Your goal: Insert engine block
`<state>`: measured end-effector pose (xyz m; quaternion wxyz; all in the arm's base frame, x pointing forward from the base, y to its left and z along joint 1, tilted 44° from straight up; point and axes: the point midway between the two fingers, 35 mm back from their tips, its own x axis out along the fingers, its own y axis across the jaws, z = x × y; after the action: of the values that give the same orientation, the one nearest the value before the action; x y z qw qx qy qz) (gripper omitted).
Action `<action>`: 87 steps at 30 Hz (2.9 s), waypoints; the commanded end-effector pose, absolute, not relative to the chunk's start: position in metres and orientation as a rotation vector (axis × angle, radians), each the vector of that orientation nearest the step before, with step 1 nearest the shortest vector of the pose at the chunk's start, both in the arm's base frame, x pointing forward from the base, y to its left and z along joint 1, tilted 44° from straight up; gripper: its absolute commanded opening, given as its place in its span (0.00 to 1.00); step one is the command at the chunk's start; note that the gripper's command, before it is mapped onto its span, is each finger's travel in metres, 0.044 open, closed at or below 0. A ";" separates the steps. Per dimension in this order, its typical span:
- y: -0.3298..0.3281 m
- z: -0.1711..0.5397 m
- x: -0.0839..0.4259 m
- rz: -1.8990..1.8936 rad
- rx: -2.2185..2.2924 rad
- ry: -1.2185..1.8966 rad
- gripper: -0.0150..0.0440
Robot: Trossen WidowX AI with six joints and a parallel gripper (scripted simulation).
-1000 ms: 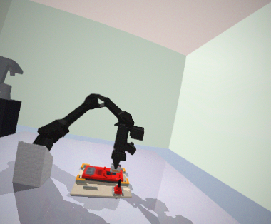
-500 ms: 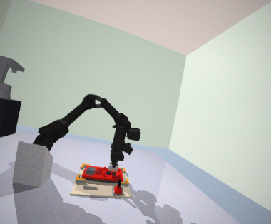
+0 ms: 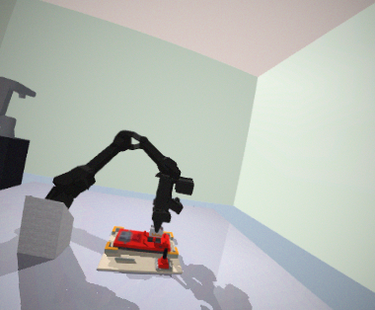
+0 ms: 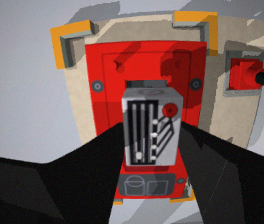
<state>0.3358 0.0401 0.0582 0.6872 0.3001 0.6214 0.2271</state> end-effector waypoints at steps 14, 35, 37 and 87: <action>0.041 0.059 0.336 0.511 0.674 1.389 0.52; 0.042 0.058 0.337 0.510 0.675 1.389 0.52; 0.043 0.058 0.337 0.508 0.677 1.390 0.52; 0.048 0.051 0.338 0.510 0.676 1.390 0.52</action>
<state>0.3378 0.0474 0.0521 0.6880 0.2997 0.6205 0.2276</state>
